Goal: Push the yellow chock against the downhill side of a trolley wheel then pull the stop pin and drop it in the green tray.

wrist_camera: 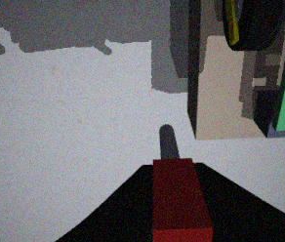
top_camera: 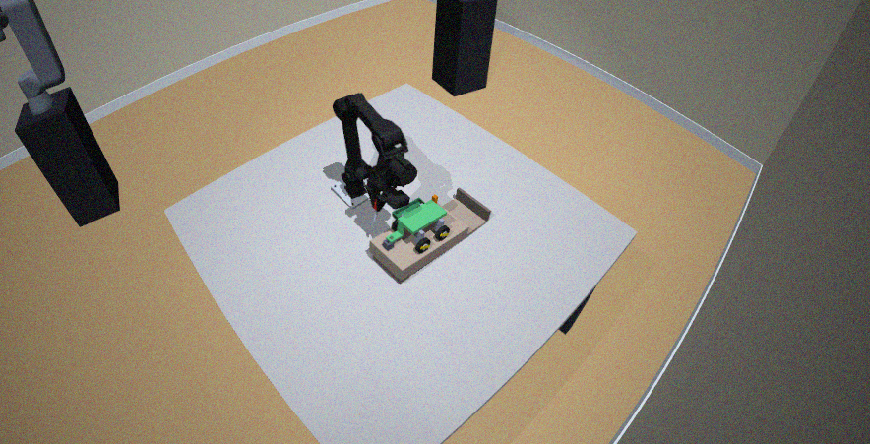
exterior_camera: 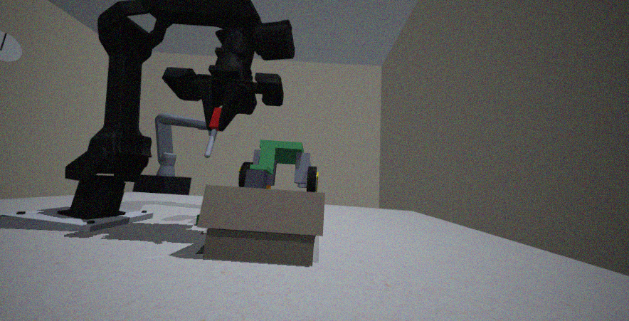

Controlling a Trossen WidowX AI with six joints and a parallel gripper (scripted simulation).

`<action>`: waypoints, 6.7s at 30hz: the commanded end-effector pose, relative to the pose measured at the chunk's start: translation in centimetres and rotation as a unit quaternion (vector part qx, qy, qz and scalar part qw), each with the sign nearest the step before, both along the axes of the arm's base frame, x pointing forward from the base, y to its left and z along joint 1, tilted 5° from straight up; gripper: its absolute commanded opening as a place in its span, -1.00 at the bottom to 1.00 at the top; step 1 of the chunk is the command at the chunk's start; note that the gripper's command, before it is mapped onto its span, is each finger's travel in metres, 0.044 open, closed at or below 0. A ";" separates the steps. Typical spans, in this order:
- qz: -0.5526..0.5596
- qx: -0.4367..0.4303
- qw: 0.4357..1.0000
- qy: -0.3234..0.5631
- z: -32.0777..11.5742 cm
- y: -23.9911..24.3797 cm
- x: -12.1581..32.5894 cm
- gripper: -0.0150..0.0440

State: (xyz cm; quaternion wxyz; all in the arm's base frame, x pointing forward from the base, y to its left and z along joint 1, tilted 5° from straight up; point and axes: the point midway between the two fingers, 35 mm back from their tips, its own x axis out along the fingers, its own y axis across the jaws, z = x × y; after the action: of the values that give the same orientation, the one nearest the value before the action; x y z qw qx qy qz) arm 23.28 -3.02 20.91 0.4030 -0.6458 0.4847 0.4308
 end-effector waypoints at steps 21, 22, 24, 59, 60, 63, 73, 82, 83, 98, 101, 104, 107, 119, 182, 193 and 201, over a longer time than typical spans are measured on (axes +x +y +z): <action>-0.003 0.001 1.000 0.003 -1.6 8.1 -1.5 -0.49; -0.003 0.001 1.000 0.003 -1.6 8.4 -1.5 -0.49; -0.003 0.001 1.000 0.003 -1.8 9.1 -1.7 -0.49; 0.119 0.010 0.992 0.035 -3.5 16.6 -3.7 -0.49; 0.134 0.011 0.990 0.038 -3.5 16.6 -3.7 -0.49; 0.178 0.013 0.983 0.049 -3.5 16.5 -3.7 -0.49; 0.321 0.018 0.943 0.080 -3.5 16.3 -3.6 -0.49; 0.445 0.021 0.889 0.102 -3.5 16.1 -3.6 -0.49; 0.458 0.021 0.882 0.104 -3.5 16.1 -3.6 -0.49; 0.645 0.019 0.755 0.115 -3.3 15.9 -3.5 -0.49; 0.653 0.019 0.749 0.115 -3.3 15.9 -3.4 -0.49; 0.653 0.019 0.749 0.115 -3.3 15.9 -3.4 -0.49; 0.654 0.019 0.747 0.115 -3.5 15.8 -3.6 -0.49; 0.673 0.019 0.730 0.117 -5.5 15.5 -5.1 -0.49; 0.686 0.086 0.719 0.065 -12.4 16.4 -4.3 0.15; 0.686 0.086 0.719 0.065 -12.7 15.8 -4.1 0.15; 0.686 0.086 0.719 0.065 -12.9 15.4 -4.0 0.15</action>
State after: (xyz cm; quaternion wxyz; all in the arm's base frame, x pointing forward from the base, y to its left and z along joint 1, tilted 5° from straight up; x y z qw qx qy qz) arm 19.28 12.48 8.14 0.0191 -0.7354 -0.1015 0.6697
